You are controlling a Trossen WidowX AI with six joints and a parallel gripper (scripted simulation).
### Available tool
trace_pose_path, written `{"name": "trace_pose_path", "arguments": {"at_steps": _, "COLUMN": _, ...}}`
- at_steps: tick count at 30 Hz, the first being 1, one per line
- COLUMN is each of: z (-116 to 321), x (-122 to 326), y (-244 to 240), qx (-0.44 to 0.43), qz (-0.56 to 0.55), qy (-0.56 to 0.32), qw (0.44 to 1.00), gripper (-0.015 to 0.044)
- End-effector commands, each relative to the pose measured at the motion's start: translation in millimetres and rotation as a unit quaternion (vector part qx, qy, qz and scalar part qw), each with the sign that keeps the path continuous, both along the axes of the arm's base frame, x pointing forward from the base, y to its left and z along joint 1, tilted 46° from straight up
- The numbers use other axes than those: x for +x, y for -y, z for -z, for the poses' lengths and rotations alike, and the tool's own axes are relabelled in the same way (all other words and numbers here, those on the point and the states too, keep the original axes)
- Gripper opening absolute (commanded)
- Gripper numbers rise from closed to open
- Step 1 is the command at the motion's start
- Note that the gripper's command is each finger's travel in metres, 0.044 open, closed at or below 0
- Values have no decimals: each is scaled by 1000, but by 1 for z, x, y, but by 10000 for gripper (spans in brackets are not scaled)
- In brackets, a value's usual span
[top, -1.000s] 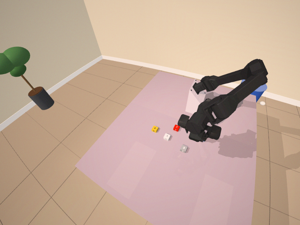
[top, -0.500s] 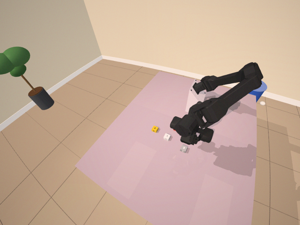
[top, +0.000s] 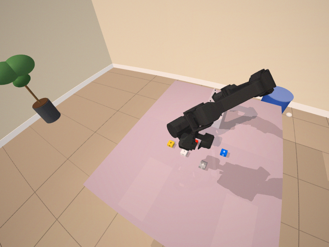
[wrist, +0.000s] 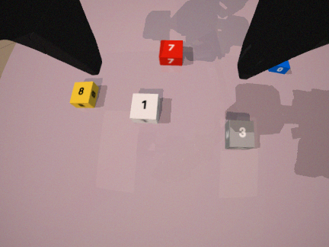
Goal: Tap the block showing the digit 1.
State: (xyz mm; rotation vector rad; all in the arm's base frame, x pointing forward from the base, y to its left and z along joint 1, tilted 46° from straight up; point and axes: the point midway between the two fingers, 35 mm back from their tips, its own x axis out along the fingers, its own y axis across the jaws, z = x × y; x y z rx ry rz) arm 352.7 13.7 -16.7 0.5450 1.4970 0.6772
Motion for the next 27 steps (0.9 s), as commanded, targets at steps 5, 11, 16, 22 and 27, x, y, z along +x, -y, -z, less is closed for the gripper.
{"name": "trace_pose_path", "arguments": {"at_steps": 5, "z": 21, "x": -7, "y": 19, "qx": 2, "qz": -1, "qy": -4, "qw": 1000, "gripper": 400}}
{"name": "trace_pose_path", "arguments": {"at_steps": 11, "z": 21, "x": -7, "y": 19, "qx": 2, "qz": -1, "qy": -4, "qw": 1000, "gripper": 400}}
{"name": "trace_pose_path", "arguments": {"at_steps": 16, "z": 21, "x": -7, "y": 19, "qx": 2, "qz": -1, "qy": -4, "qw": 1000, "gripper": 400}}
{"name": "trace_pose_path", "arguments": {"at_steps": 22, "z": 21, "x": -7, "y": 19, "qx": 2, "qz": -1, "qy": -4, "qw": 1000, "gripper": 400}}
{"name": "trace_pose_path", "arguments": {"at_steps": 27, "z": 43, "x": -6, "y": -3, "qx": 1, "qz": -1, "qy": -3, "qw": 1000, "gripper": 321}}
